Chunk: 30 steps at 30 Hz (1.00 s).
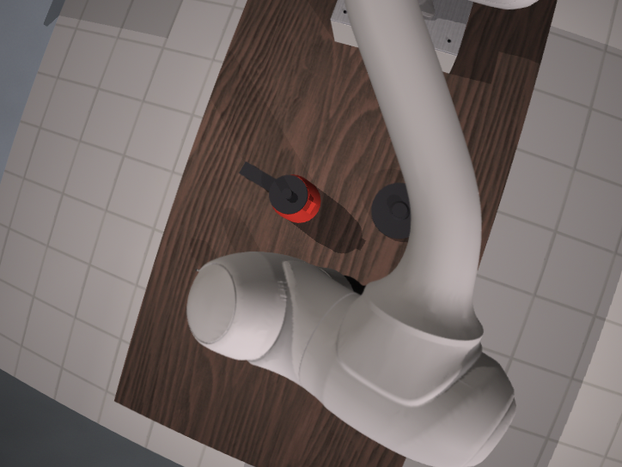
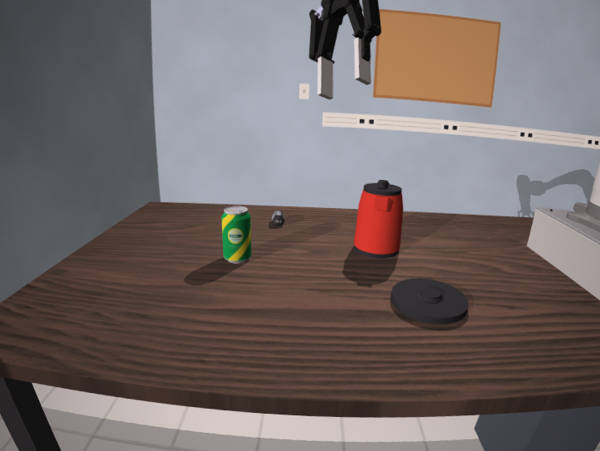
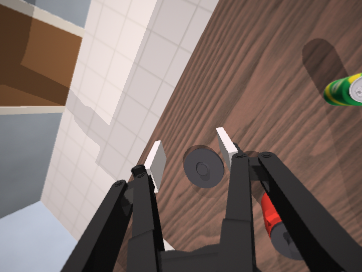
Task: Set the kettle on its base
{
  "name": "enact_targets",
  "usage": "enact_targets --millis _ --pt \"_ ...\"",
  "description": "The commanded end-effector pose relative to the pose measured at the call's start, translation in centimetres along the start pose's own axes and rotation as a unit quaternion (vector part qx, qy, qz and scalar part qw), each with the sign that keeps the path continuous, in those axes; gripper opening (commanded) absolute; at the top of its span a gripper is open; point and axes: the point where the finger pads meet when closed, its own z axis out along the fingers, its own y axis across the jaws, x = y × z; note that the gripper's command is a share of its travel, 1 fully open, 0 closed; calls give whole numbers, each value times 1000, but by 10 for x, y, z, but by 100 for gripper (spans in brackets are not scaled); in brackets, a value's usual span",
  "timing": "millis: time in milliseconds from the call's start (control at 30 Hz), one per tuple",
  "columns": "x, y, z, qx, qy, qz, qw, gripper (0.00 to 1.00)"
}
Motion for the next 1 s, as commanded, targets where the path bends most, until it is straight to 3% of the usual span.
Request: enact_targets --millis 0,500,967 --pt "-8 -8 -4 -12 -12 19 1000 52" --pt "-65 -47 -34 -106 -59 146 982 52" --pt "-95 -64 -53 -162 -66 210 962 52"
